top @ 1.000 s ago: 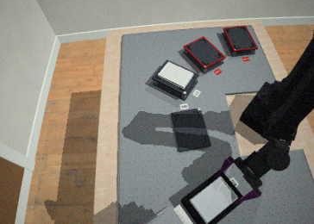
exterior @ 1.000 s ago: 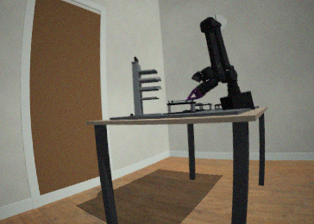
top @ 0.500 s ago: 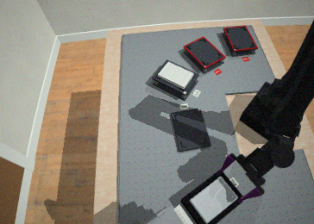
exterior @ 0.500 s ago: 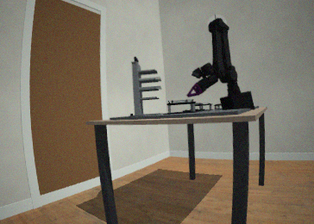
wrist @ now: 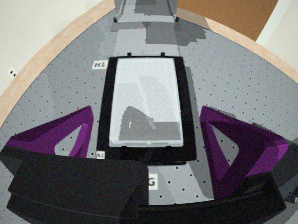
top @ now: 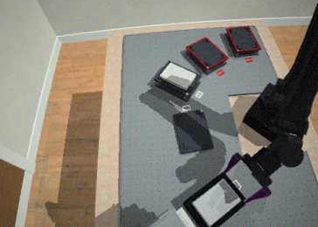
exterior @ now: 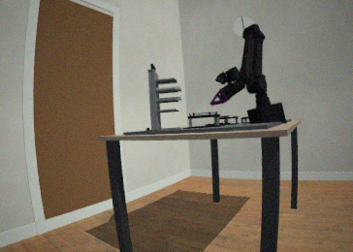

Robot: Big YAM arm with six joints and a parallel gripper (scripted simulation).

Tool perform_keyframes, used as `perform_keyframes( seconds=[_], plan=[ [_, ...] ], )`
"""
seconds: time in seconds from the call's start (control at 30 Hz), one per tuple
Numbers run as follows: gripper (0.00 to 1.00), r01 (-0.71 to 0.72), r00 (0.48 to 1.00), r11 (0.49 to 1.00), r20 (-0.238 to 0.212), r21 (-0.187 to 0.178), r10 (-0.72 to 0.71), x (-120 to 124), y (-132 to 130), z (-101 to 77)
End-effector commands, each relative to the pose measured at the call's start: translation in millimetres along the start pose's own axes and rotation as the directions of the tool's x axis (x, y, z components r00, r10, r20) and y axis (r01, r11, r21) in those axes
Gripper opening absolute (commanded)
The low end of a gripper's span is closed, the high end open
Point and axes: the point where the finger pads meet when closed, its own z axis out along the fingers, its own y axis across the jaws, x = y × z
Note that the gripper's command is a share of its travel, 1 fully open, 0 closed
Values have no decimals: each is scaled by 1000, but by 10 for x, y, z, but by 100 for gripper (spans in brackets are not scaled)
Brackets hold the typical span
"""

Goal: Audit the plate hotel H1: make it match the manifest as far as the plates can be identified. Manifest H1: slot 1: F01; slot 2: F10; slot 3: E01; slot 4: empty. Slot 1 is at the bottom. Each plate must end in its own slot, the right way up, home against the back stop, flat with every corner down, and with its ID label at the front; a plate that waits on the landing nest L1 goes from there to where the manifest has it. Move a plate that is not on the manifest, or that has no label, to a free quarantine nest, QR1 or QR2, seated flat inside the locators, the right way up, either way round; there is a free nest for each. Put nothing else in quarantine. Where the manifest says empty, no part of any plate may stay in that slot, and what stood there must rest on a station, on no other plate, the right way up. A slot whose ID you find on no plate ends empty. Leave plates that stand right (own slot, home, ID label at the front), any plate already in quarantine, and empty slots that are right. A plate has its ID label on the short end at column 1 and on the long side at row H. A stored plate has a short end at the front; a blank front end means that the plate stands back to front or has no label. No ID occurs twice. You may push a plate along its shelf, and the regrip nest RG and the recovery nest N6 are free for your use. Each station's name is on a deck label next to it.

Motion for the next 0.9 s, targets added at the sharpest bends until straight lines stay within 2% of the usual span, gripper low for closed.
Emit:
perform_keyframes(
  seconds=[0.0, 0.47, 0.5, 0.63, 0.7, 0.87],
  plan=[
    [100, -25, 999, 999, 27, -20, 25, -215, 126, 5],
    [100, -33, 999, 999, 39, -24, 34, -475, 150, -118],
    [100, -40, 999, 999, 14, -8, 41, -508, 88, -64],
    [100, -28, 994, 1000, -107, -1, 28, -519, 81, 88],
    [100, -28, 994, 1000, -107, -1, 28, -519, 81, 88],
    [100, -27, 972, 1000, -235, 1, 26, -596, 74, 251]
  ],
)
